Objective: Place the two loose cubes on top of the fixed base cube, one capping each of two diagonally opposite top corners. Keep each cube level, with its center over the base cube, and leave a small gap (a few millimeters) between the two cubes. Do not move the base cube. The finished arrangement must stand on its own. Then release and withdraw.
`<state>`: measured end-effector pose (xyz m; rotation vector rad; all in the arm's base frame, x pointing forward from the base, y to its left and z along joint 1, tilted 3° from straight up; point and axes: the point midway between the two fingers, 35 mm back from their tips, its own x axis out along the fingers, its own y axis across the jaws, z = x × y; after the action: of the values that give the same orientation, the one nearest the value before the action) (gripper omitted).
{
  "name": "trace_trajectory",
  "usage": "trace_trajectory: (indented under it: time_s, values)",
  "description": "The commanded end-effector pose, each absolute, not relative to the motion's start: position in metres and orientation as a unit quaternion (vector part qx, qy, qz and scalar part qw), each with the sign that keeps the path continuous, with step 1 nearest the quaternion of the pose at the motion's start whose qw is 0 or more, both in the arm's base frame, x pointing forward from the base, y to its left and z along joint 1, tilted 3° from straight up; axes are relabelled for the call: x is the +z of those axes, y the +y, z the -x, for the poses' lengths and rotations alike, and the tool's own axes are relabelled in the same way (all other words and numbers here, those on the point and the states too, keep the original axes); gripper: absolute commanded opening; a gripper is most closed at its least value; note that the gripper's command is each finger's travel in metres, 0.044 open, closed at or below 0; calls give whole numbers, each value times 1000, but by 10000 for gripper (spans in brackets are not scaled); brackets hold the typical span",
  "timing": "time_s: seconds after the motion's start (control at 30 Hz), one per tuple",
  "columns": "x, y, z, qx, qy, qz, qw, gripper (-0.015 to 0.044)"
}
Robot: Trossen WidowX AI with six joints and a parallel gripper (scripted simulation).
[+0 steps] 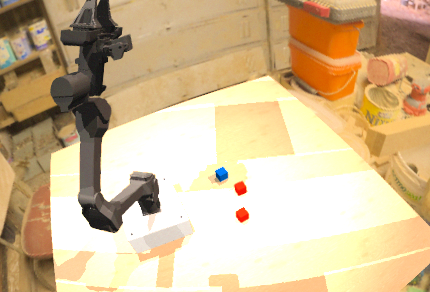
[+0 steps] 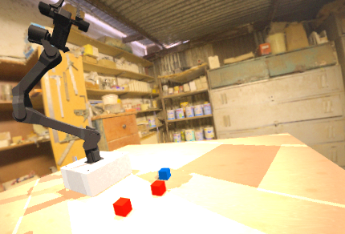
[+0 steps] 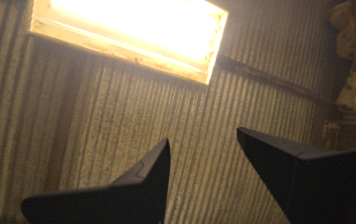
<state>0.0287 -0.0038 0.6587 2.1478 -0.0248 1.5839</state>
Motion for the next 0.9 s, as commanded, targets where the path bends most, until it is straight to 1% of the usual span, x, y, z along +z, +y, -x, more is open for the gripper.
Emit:
trace_trajectory:
  time_s: [0.0, 0.2, 0.4, 0.63, 0.87]
  values:
    - [643, 58, -64, 533, 22, -778, 330, 265]
    - [605, 122, -122, 454, 65, -767, 449, 265]
    - [552, 165, -184, 359, 111, -747, 549, 265]
    - [479, 188, -252, 235, 169, -718, 633, 265]
    - [395, 185, -309, 96, 232, -682, 687, 265]
